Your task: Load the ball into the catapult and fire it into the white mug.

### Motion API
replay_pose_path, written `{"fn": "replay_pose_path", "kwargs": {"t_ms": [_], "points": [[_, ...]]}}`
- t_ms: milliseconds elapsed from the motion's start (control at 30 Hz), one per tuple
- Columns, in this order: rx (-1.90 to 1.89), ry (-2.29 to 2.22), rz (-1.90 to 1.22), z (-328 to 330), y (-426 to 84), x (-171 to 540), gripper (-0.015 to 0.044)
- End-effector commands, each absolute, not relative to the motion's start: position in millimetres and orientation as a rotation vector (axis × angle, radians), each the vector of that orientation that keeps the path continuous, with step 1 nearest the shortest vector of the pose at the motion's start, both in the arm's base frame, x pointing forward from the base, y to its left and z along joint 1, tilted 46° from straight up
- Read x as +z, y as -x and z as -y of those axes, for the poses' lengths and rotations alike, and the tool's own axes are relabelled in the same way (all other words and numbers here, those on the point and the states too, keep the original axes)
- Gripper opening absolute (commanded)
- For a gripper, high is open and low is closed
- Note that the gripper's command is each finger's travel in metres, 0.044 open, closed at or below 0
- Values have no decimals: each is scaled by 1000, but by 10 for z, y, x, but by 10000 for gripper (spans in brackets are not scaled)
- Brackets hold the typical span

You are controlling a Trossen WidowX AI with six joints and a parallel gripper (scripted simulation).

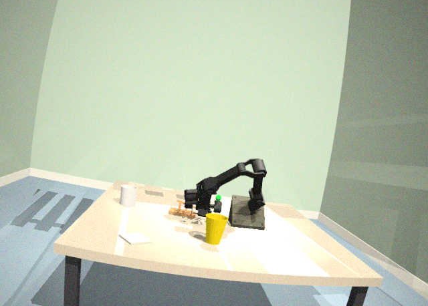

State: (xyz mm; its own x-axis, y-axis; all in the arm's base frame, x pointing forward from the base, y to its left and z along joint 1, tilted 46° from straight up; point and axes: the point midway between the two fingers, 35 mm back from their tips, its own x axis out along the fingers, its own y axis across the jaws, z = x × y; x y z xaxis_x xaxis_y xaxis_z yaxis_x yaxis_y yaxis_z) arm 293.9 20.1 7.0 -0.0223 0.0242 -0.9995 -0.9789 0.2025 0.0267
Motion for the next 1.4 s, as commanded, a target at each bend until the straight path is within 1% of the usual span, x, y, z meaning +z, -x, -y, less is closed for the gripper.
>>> {"fn": "replay_pose_path", "kwargs": {"t_ms": [0, 167, 333, 467, 533, 667, 833, 867, 1000, 1367], "points": [[1084, 1025, -1303, -255, -2930, 11, 0], [1085, 1024, -1303, -396, -2957, -131, 0], [1084, 1025, -1303, -386, -2963, -106, 0], [1082, 1030, -1301, -184, -3020, 428, 0], [1081, 1033, -1301, -58, -2994, 761, 0], [1080, 1036, -1302, 82, -2903, 1152, 0], [1080, 1037, -1302, 93, -2893, 1183, 0], [1074, 1027, -1295, 30, -2954, 1019, 26], [1026, 971, -1289, 60, -3050, 1004, 131], [779, 670, -1240, 311, -3571, 944, 420]]}}
